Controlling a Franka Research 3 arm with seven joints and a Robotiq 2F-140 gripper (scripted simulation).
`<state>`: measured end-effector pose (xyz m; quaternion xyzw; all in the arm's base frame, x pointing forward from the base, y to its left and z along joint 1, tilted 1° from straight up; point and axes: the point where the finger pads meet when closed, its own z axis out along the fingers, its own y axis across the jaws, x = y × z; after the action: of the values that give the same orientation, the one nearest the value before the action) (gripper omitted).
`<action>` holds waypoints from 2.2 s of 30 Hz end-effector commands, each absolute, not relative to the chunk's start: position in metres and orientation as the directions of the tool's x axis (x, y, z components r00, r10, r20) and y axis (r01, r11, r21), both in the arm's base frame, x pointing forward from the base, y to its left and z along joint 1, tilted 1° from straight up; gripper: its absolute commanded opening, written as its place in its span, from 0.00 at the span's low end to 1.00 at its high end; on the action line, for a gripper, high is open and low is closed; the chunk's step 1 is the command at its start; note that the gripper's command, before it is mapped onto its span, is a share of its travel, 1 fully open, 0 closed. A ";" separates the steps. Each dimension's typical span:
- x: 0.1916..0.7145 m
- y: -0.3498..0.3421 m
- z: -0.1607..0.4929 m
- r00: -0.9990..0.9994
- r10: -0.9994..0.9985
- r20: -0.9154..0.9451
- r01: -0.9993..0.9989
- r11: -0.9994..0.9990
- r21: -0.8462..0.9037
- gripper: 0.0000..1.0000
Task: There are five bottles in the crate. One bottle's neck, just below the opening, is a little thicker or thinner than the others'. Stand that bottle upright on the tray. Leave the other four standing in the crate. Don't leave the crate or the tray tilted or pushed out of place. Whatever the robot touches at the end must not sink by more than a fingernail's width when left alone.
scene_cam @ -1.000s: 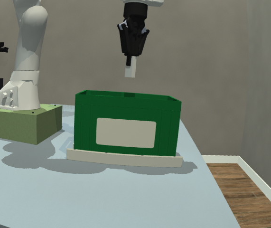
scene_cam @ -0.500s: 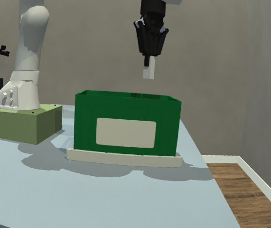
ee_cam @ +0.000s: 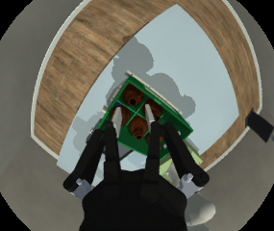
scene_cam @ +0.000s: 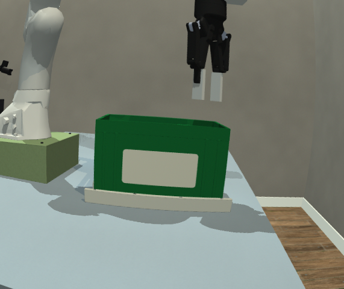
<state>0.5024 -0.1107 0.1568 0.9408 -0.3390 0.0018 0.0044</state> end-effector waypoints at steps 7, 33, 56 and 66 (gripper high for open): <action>0.502 -0.109 0.157 0.808 -0.589 -0.008 -0.589 -0.808 0.002 0.44; 0.502 -0.109 0.157 0.808 -0.589 -0.008 -0.589 -0.808 0.002 0.44; 0.502 -0.109 0.139 0.808 -0.589 -0.009 -0.589 -0.808 0.002 0.44; 0.502 -0.109 0.128 0.808 -0.589 -0.009 -0.589 -0.808 0.002 0.44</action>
<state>0.5002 -0.1087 0.1317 0.9486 -0.3165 -0.0082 0.0026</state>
